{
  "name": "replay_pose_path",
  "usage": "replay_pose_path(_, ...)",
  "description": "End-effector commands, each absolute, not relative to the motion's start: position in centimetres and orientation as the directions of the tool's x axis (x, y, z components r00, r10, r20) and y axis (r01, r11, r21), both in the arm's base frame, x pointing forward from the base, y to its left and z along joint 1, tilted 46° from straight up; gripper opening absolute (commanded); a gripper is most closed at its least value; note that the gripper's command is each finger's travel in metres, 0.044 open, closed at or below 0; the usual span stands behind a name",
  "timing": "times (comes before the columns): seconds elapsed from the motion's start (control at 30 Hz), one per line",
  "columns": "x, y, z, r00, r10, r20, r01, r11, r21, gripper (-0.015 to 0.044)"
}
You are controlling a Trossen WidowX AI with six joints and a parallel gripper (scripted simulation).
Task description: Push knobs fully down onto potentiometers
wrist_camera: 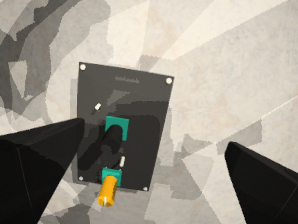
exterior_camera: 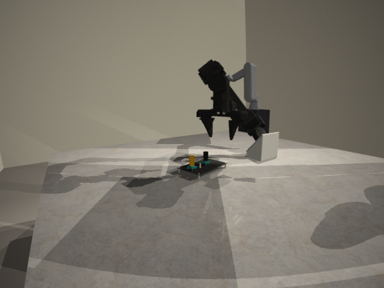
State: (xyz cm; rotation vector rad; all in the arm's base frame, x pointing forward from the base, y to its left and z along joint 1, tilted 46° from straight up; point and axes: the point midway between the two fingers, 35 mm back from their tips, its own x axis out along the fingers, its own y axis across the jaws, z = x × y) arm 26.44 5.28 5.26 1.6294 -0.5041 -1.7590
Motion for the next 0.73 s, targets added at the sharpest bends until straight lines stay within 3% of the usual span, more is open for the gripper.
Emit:
replay_pose_path(0.0,20.8,4.4,5.3,-0.007,-0.707,-0.707,0.214,-0.692,0.689,0.044)
replay_pose_path(0.1,18.9,4.0,5.3,-0.009,-0.71,-0.704,0.213,-0.689,0.692,0.044)
replay_pose_path(0.7,18.9,4.0,5.3,-0.009,-0.71,-0.704,0.213,-0.689,0.692,0.044)
